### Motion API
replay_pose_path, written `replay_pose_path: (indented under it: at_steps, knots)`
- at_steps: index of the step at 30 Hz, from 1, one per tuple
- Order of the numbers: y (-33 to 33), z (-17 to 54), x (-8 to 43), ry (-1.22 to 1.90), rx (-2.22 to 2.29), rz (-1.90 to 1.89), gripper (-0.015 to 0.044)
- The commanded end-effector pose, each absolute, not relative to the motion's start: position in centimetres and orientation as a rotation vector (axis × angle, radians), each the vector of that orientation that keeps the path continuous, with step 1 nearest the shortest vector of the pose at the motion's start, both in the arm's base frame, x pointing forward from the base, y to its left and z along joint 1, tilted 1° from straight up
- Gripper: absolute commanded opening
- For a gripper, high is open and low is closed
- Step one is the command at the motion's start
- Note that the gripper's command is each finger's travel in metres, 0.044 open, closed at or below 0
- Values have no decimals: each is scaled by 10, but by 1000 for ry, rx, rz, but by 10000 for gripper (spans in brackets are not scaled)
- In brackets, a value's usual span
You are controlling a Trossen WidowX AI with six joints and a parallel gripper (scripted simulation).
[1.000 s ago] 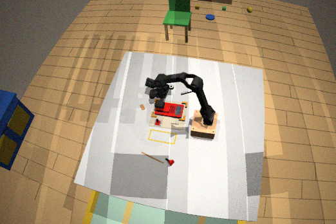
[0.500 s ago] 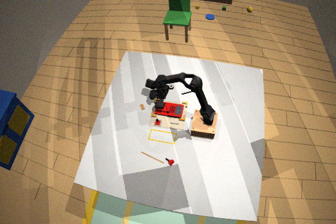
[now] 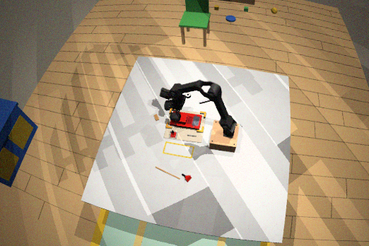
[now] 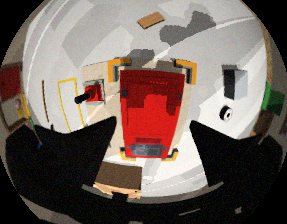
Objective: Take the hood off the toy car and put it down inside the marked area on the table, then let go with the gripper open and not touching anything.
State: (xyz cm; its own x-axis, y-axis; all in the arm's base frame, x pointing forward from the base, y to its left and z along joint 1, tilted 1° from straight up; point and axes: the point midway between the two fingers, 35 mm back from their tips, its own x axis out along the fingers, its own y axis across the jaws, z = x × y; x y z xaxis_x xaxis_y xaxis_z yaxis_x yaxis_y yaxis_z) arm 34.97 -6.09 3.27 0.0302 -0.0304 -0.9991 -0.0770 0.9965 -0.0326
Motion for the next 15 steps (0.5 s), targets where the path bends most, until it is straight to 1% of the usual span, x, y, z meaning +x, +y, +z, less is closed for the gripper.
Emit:
replay_pose_path:
  at_steps: [1, 15]
  knots:
    - [-60, 27, 349, 1546, -86, 43, 440]
    - [-60, 15, 350, 1546, -86, 43, 440]
